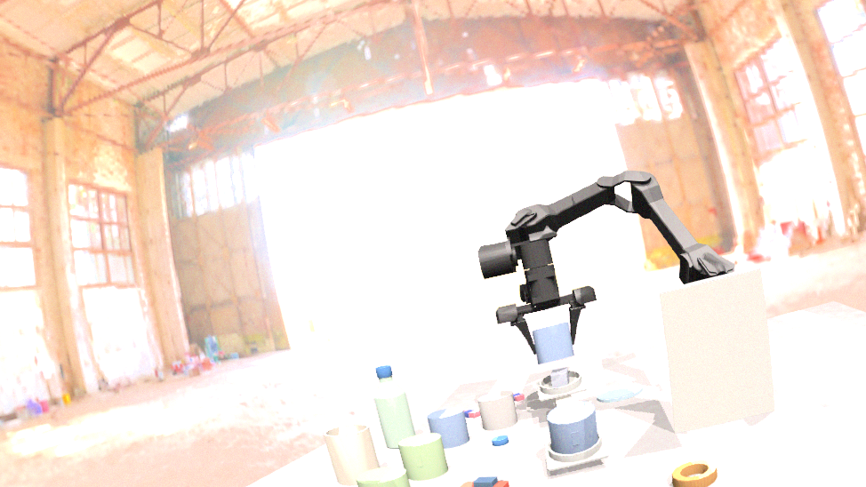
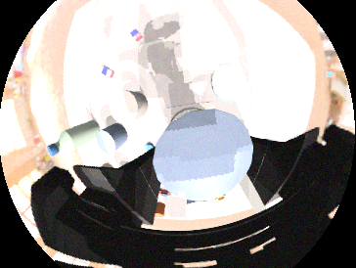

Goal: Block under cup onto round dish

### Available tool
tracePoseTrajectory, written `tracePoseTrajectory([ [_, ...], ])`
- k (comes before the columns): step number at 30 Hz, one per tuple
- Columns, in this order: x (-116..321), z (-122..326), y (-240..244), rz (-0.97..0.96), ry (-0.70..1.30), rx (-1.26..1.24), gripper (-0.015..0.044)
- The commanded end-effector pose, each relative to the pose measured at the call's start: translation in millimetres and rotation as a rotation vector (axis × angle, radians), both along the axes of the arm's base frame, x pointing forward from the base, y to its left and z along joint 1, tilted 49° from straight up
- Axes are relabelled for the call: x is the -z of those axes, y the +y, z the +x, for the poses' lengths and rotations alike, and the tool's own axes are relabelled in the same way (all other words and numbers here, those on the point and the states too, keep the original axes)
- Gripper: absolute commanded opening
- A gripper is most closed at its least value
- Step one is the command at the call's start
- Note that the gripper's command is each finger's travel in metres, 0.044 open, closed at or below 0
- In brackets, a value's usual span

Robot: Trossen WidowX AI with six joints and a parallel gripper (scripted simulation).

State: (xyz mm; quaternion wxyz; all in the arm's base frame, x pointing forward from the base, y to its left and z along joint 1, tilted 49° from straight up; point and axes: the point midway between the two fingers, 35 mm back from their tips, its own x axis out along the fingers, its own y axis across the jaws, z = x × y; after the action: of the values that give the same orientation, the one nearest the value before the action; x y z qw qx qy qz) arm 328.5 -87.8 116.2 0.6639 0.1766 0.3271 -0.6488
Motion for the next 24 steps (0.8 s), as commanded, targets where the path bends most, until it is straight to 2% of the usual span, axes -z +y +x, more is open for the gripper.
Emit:
tracePoseTrajectory([
  [1, -6, 3, 6, 0.003, -0.013, -0.004, 0.0],
  [24, -20, -3, 19, -0.01, 0.0, -0.001, 0.0],
])
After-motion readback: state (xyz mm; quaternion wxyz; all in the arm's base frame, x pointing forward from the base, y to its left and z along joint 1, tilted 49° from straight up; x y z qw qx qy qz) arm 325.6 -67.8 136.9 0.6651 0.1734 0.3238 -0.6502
